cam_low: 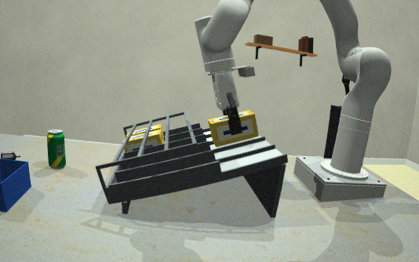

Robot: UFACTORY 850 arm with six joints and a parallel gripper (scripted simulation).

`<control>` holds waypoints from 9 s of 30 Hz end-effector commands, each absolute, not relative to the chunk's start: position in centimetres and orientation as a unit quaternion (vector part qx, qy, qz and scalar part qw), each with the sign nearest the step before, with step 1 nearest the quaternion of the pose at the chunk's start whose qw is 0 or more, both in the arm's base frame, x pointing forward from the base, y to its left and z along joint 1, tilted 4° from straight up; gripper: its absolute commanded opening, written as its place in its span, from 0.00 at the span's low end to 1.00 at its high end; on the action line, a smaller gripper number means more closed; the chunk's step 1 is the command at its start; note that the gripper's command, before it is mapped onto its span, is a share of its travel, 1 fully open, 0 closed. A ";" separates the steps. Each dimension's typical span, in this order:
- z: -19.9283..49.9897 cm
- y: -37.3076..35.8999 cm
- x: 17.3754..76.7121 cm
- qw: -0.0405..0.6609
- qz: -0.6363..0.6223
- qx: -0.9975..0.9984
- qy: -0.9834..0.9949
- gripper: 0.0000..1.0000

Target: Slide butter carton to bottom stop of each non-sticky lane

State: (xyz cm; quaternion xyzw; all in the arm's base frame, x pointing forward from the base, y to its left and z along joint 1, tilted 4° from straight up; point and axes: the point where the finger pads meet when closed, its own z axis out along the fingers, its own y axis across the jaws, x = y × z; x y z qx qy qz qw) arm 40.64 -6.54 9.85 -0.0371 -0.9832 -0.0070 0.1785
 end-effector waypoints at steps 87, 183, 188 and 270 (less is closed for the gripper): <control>8.9 -6.5 40.4 0.178 -0.007 -0.037 -0.983 0.75; 8.9 -6.5 40.4 0.178 -0.007 -0.037 -0.983 0.82; 8.9 -6.5 40.4 0.178 -0.007 -0.037 -0.983 0.82; 8.9 -6.5 40.4 0.178 -0.007 -0.037 -0.983 0.90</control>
